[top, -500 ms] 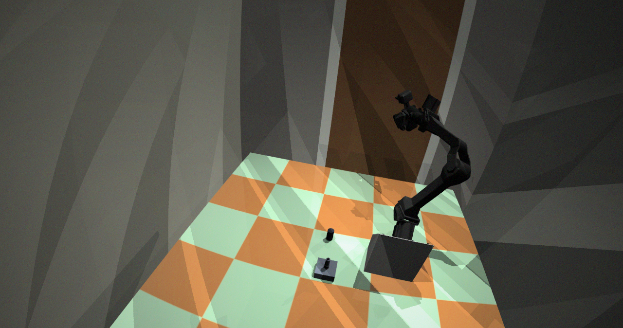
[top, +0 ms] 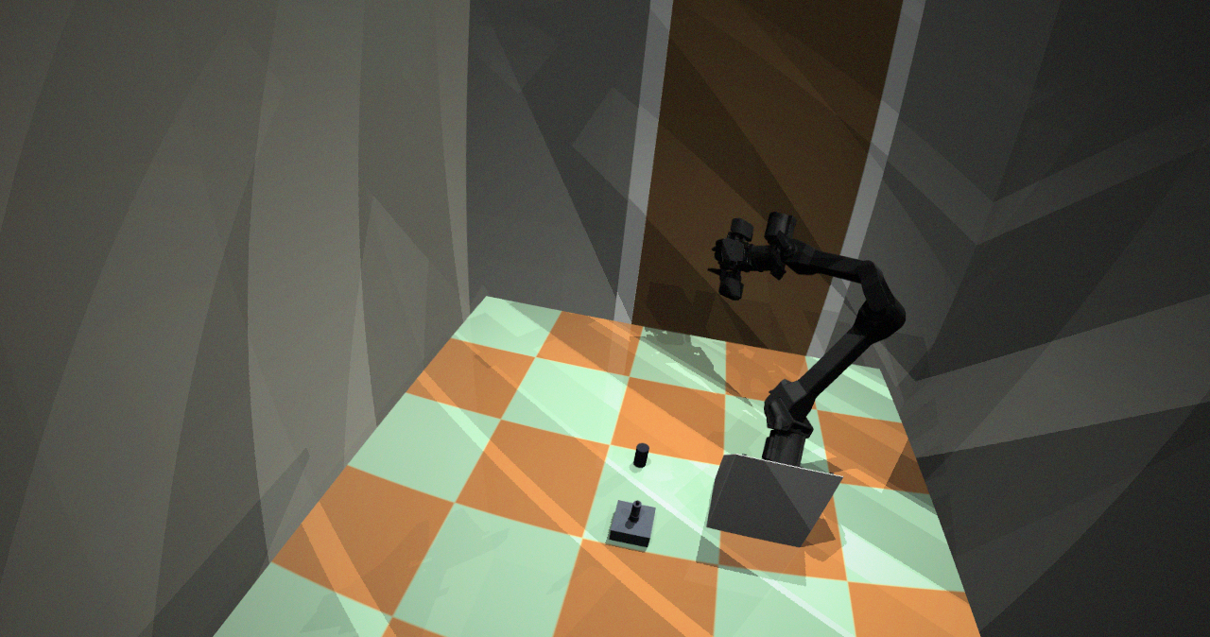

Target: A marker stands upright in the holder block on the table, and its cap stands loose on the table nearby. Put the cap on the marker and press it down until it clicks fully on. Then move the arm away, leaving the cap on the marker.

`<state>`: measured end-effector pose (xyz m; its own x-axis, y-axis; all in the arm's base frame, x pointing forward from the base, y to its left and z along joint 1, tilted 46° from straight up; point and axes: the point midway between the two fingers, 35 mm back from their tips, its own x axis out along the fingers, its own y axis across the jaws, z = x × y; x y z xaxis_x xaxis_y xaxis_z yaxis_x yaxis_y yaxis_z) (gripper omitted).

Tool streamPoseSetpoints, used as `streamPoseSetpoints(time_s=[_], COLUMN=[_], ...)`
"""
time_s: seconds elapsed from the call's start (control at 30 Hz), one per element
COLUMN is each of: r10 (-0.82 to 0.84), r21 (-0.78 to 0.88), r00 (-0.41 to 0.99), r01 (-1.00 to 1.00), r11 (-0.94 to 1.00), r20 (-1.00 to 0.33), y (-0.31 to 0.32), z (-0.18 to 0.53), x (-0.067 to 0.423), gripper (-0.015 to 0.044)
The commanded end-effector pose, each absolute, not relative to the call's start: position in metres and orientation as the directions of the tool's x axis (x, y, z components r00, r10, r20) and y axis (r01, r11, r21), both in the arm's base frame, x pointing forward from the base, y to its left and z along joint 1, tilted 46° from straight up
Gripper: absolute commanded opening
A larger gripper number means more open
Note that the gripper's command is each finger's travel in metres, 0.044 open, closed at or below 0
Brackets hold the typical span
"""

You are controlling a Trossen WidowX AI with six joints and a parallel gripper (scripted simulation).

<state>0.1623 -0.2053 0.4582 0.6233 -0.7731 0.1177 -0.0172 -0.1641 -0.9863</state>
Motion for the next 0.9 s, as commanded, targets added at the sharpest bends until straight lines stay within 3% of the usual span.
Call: streamPoseSetpoints(time_s=[0.0, 0.2, 0.43, 0.63, 0.87], r10=[-0.767, -0.747, -0.662, -0.605, -0.579], r21=[-0.998, -0.913, -0.552, -0.335, -0.228], r00=[0.641, 0.640, 0.547, 0.416, 0.222], r01=[0.054, 0.172, 0.381, 0.558, 0.765], r11=[0.019, 0.369, 0.742, 0.759, 0.602], r20=[0.020, -0.182, -0.513, -0.679, -0.785], y=[-0.214, -0.226, -0.216, -0.192, -0.158], z=[0.432, 0.375, 0.269, 0.201, 0.132], x=[0.182, 0.218, 0.267, 0.284, 0.286], gripper=[0.0241, 0.0241, 0.0241, 0.0241, 0.0241])
